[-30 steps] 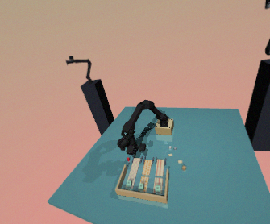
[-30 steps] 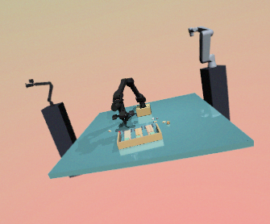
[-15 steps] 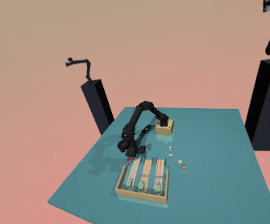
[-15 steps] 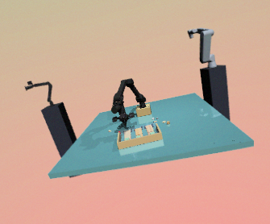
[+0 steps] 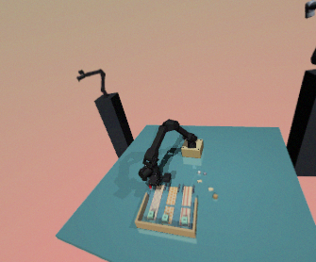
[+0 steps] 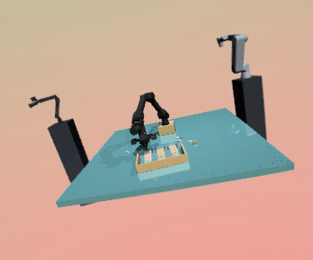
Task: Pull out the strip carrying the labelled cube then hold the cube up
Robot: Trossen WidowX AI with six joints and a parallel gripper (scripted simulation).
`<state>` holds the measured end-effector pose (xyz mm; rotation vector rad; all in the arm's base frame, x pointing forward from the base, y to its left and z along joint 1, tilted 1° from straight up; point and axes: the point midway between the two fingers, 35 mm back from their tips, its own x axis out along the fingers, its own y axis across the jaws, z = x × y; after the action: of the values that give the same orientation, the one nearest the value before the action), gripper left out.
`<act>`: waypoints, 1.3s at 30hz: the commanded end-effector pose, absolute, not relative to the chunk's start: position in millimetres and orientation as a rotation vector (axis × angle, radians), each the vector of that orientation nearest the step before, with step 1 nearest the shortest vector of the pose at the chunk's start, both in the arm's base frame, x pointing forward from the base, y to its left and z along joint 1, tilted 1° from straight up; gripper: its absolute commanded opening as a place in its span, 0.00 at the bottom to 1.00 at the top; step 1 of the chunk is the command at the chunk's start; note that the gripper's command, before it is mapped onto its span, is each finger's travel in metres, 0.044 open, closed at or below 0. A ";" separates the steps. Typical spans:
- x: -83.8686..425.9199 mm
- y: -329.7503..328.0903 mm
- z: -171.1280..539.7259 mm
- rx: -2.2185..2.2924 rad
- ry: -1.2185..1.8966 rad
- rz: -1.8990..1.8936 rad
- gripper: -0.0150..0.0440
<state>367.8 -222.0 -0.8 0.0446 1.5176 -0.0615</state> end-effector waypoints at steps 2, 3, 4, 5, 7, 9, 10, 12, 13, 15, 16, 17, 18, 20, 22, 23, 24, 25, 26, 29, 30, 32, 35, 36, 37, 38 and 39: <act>365.4 -221.4 -12.8 0.043 1.530 -0.055 0.25; 365.3 -221.4 -14.4 0.043 1.530 -0.055 0.25; 365.3 -221.4 -16.0 0.043 1.530 -0.055 0.25; 365.3 -221.4 -17.6 0.043 1.530 -0.055 0.25; 365.3 -221.4 -20.9 0.043 1.530 -0.055 0.25; 365.4 -221.3 -24.1 0.043 1.530 -0.055 0.25; 365.4 -221.3 -25.7 0.043 1.530 -0.055 0.25; 365.4 -221.3 -27.8 0.043 1.530 -0.055 0.25; 365.4 -221.3 -28.1 0.043 1.530 -0.055 0.25; 365.4 -221.3 -28.1 0.043 1.530 -0.055 0.25; 365.4 -221.3 -28.1 0.043 1.530 -0.055 0.25; 365.4 -221.3 -28.1 0.043 1.530 -0.055 0.25; 365.4 -221.3 -28.1 0.043 1.530 -0.055 0.25; 365.4 -221.3 -28.1 0.043 1.530 -0.055 0.25; 365.4 -221.3 -28.1 0.043 1.530 -0.055 0.25; 365.4 -221.3 -28.1 0.043 1.530 -0.055 0.25; 365.4 -221.3 -28.1 0.043 1.530 -0.055 0.25; 365.4 -221.3 -28.1 0.043 1.530 -0.055 0.25; 365.4 -221.3 -28.1 0.043 1.530 -0.055 0.25; 365.5 -221.3 -28.3 0.043 1.530 -0.055 0.25; 365.5 -221.3 -28.4 0.043 1.530 -0.055 0.25; 365.5 -221.3 -28.6 0.043 1.530 -0.055 0.25; 365.5 -221.3 -28.9 0.043 1.530 -0.055 0.25; 365.5 -221.3 -29.0 0.043 1.530 -0.055 0.25; 365.5 -221.3 -29.0 0.043 1.530 -0.055 0.25; 365.5 -221.3 -29.0 0.043 1.530 -0.055 0.25; 365.5 -221.3 -29.0 0.043 1.530 -0.055 0.25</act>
<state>365.9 -221.0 -27.9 0.0490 1.5276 -0.0573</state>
